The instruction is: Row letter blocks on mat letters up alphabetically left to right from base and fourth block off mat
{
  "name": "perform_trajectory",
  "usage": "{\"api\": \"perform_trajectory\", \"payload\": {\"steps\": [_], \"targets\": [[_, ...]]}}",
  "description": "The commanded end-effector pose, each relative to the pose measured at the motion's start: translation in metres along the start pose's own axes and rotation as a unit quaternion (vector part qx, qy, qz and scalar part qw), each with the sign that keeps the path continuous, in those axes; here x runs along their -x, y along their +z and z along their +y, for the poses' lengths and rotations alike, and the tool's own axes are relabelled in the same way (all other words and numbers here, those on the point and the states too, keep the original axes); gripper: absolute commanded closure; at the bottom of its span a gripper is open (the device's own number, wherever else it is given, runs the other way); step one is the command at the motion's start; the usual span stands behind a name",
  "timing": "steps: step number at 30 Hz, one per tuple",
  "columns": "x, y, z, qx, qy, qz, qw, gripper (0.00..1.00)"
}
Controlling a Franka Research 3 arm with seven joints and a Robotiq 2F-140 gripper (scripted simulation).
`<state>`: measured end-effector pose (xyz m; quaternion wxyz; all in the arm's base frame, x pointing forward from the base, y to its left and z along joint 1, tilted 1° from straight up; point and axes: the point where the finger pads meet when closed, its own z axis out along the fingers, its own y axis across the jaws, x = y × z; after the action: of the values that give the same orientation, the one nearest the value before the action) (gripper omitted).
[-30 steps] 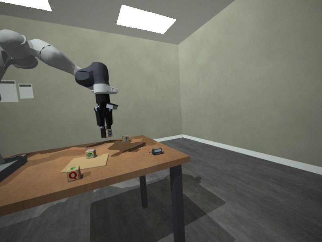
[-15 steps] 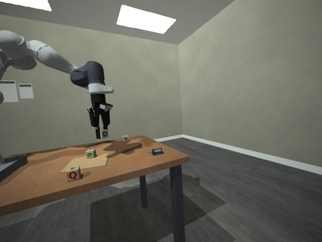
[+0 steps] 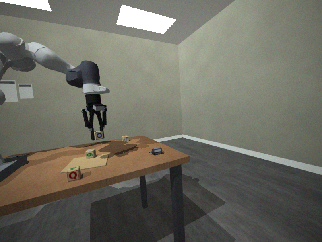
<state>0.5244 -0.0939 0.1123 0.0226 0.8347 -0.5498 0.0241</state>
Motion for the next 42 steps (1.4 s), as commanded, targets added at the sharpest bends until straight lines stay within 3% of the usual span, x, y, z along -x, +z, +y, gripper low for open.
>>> {"api": "perform_trajectory", "payload": {"steps": [1,21,29,42], "targets": [[0.004,0.001,0.005,-0.002,0.069,-0.003,0.998,0.67],[0.015,0.009,0.037,-0.002,0.217,-0.018,0.976,0.67],[0.022,0.015,0.055,0.000,0.295,-0.027,0.955,0.67],[0.023,0.016,0.057,0.000,0.301,-0.028,0.953,0.67]]}}
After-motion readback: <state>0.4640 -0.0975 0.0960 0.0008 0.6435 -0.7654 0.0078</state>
